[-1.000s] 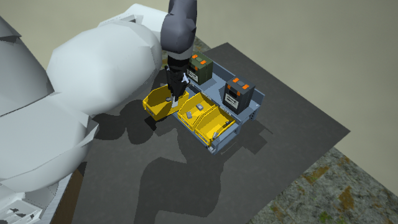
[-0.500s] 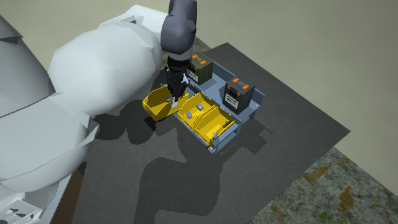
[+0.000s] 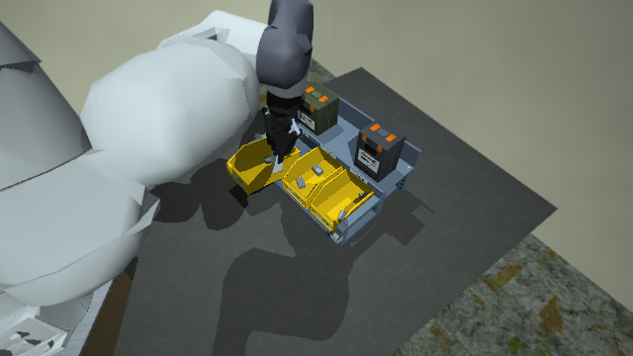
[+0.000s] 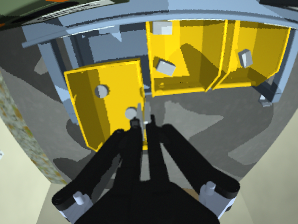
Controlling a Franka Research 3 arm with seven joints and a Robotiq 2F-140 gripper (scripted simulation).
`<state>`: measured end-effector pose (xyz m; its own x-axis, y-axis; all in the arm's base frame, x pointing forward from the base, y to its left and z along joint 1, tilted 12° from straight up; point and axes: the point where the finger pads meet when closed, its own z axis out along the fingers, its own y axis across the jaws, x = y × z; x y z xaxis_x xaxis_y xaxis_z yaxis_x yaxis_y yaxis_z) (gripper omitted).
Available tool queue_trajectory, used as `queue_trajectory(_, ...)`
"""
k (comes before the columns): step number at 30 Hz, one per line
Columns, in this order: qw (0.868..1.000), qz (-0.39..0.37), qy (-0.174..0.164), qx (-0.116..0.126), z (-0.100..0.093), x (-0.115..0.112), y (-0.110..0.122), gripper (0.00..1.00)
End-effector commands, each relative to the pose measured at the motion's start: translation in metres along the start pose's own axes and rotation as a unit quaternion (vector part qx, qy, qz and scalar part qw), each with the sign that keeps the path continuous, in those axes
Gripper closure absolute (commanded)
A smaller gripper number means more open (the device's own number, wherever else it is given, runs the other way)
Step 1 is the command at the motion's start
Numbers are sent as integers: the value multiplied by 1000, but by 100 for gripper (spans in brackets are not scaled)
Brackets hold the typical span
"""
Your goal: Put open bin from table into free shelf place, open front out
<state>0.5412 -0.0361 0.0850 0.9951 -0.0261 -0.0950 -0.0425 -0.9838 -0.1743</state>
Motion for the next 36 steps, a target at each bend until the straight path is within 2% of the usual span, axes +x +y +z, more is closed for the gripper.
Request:
queue_trajectory(1,1000,-1,2,0,1,2,-1,100)
queue_trajectory(36,1000,-1,3,0,8,4,0,100)
